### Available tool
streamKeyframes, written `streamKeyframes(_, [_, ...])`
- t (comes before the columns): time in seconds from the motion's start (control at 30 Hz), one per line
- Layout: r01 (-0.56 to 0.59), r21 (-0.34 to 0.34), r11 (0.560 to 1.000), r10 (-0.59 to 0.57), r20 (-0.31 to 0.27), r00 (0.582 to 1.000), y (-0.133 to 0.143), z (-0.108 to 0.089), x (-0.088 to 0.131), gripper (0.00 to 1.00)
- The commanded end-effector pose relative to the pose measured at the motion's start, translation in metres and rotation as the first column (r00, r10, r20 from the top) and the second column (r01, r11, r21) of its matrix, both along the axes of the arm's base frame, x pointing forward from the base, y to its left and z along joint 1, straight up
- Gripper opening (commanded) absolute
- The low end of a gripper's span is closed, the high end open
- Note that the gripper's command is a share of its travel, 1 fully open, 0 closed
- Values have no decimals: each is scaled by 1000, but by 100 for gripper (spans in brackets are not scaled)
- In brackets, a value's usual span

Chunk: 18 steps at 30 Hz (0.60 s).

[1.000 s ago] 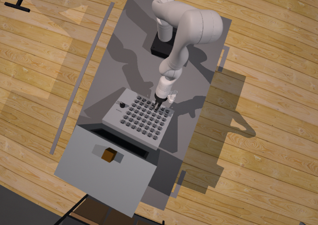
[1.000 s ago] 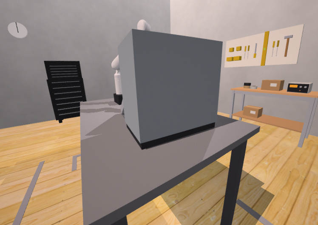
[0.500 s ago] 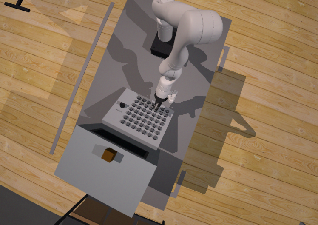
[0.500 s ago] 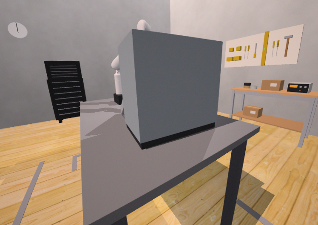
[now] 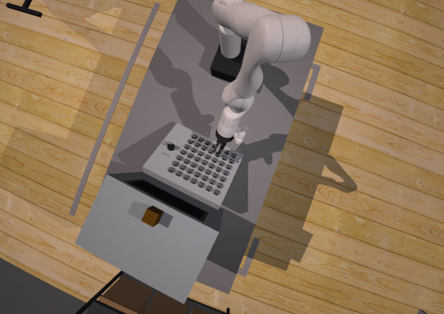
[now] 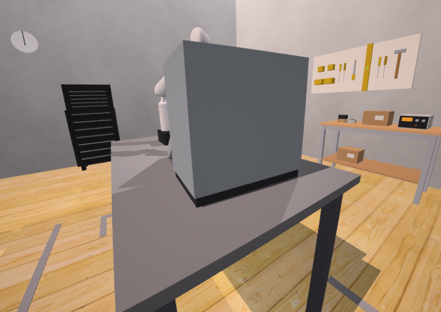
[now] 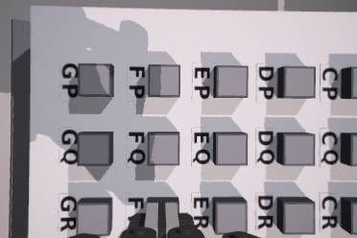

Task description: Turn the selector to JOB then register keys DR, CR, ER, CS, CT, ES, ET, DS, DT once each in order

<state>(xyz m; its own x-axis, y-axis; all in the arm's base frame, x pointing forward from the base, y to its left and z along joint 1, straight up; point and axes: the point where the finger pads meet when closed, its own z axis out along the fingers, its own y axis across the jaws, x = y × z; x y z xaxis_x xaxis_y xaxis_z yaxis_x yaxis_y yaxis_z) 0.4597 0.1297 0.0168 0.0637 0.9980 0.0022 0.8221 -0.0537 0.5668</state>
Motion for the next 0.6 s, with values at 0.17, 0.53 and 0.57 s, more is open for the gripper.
streamKeyframes(0.17, [0,1,1000,0,2,1000,0,-1,2,10])
streamKeyframes(0.53, [0,1,1000,0,2,1000,0,-4,4,10])
streamKeyframes(0.57, [0,1,1000,0,2,1000,0,-4,4,10])
